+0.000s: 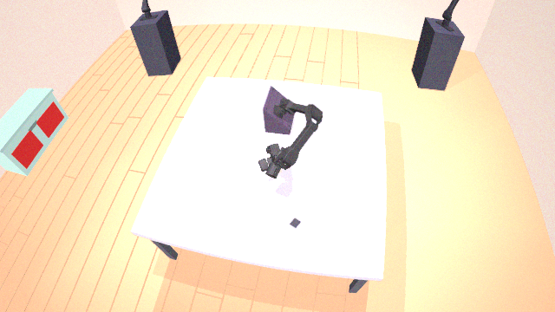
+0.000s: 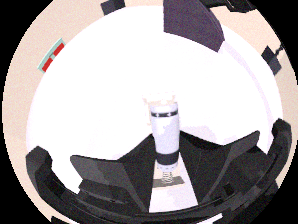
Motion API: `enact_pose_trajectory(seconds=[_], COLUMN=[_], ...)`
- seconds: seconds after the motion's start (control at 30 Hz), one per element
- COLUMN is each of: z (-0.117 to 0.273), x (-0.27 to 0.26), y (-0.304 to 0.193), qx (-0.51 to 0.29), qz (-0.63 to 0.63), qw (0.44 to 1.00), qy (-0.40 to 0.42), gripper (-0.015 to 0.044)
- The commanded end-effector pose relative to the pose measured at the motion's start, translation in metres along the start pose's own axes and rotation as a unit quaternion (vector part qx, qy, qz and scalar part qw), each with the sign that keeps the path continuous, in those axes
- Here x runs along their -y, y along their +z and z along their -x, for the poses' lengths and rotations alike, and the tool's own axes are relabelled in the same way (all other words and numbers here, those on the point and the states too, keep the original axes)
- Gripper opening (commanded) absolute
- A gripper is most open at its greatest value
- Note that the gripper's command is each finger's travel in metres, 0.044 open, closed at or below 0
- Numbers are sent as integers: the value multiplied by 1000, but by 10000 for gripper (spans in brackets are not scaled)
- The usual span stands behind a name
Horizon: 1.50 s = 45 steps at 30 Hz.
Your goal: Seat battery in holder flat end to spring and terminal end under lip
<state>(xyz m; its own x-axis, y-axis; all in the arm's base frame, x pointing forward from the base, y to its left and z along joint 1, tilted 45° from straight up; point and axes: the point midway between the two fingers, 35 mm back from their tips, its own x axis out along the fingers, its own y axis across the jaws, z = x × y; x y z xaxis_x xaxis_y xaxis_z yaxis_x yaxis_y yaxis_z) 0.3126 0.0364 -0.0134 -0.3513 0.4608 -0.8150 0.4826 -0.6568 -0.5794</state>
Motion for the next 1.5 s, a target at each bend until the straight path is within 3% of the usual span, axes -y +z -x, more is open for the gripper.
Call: enact_pose_trajectory(seconds=[0.0,1.47], z=[3,8], x=[-1,-1], y=[-6,-13], qx=[-5,-12], qz=[2,3], qw=[1000,1000], qy=[2,-1], gripper=[81,81])
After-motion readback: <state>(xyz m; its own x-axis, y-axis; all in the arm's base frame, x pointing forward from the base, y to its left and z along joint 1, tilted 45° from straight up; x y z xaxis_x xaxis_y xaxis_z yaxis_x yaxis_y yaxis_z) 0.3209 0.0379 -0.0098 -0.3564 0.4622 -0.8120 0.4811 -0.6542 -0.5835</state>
